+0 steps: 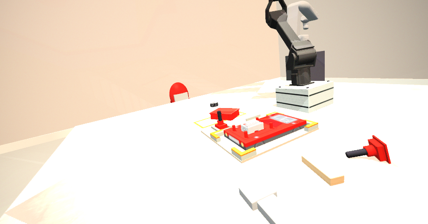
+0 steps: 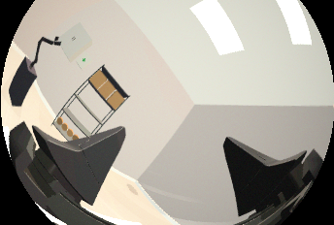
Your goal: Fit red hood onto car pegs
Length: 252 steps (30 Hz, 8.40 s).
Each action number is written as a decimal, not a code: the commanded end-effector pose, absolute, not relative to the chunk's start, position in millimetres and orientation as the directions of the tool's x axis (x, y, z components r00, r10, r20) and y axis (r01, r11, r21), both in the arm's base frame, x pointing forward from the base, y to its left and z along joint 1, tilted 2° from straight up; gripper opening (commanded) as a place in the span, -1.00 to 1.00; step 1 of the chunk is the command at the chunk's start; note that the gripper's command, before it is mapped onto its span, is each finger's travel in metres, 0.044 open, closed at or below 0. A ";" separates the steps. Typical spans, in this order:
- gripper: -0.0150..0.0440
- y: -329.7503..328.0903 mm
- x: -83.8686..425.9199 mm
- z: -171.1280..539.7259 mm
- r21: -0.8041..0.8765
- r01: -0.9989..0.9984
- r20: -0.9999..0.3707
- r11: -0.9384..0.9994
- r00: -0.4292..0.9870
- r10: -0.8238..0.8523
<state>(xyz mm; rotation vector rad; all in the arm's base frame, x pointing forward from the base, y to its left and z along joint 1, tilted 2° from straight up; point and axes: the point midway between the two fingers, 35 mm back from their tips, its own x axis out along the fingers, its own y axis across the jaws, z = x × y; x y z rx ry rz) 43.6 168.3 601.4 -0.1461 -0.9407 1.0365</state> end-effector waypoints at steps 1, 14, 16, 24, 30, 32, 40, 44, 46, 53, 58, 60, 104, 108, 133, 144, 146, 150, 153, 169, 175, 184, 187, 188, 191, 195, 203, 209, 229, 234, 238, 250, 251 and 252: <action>1.00 206.6 89.6 564.0 -0.468 -0.706 0.449 0.531 0.327 0.831; 1.00 230.2 252.1 428.1 -0.195 -0.688 -0.062 0.698 0.719 0.692; 1.00 221.2 274.2 404.2 -0.139 -0.656 -0.145 0.741 0.754 0.641; 1.00 160.0 342.8 307.9 0.064 -0.413 -0.458 0.908 0.797 0.395; 1.00 95.8 370.3 237.7 0.154 -0.131 -0.655 0.979 0.728 0.200; 1.00 72.2 373.9 214.7 0.172 -0.023 -0.715 0.985 0.685 0.141; 1.00 -24.1 357.6 127.1 0.167 0.436 -0.906 0.884 0.421 -0.037; 1.00 -67.0 330.7 87.3 0.111 0.649 -0.967 0.752 0.246 -0.070; 1.00 -84.7 311.9 67.9 0.066 0.746 -0.987 0.662 0.147 -0.067; 1.00 -102.1 287.8 47.8 0.002 0.837 -0.998 0.546 0.034 -0.049; 1.00 -107.6 291.2 48.2 0.002 0.838 -0.998 0.546 0.034 -0.050; 1.00 -107.6 291.3 48.1 0.002 0.838 -0.998 0.546 0.034 -0.050; 1.00 -108.7 294.1 6.2 0.001 0.838 -0.998 0.546 0.034 -0.050; 1.00 -108.7 293.8 2.3 0.001 0.838 -0.998 0.546 0.034 -0.050; 1.00 -109.0 293.2 -10.1 0.001 0.838 -0.998 0.546 0.034 -0.050; 1.00 -109.3 293.4 -15.5 0.001 0.838 -0.998 0.546 0.034 -0.050; 1.00 -109.3 293.4 -16.5 0.001 0.838 -0.998 0.546 0.034 -0.050; 1.00 -109.4 293.4 -18.4 0.001 0.838 -0.998 0.546 0.034 -0.050; 1.00 -109.5 293.5 -19.9 0.001 0.838 -0.998 0.546 0.034 -0.050; 0.73 -109.3 294.9 -22.5 0.008 0.837 -0.998 0.548 0.041 -0.047; 0.60 -109.3 294.9 -22.5 0.008 0.837 -0.998 0.548 0.041 -0.047; 0.06 -108.9 294.6 -16.9 0.009 0.837 -0.998 0.548 0.041 -0.046; -0.20 -108.5 294.5 -10.1 0.009 0.837 -0.998 0.548 0.041 -0.046; -0.29 -108.4 294.4 -6.6 0.009 0.837 -0.998 0.548 0.041 -0.046; -0.49 -107.8 294.1 5.8 0.009 0.837 -0.998 0.548 0.041 -0.046; -0.49 -106.9 293.6 24.1 0.009 0.837 -0.998 0.548 0.041 -0.046; -0.49 -105.2 292.5 59.1 0.009 0.837 -0.998 0.548 0.041 -0.046; -0.49 -104.4 292.0 74.7 0.009 0.837 -0.998 0.548 0.042 -0.046; -0.49 -24.5 322.4 70.6 -0.002 0.567 -0.998 0.824 0.044 -0.033; -0.49 3.5 327.1 70.2 -0.006 0.459 -0.999 0.889 0.043 -0.029; -0.49 26.4 328.3 69.9 -0.009 0.364 -0.999 0.931 0.043 -0.027; -0.49 95.8 322.4 68.6 -0.017 0.062 -0.999 0.998 0.039 -0.020; -0.49 101.5 321.3 68.5 -0.018 0.036 -0.999 0.999 0.039 -0.019; -0.49 107.3 320.0 68.4 -0.019 0.010 -0.999 1.000 0.039 -0.019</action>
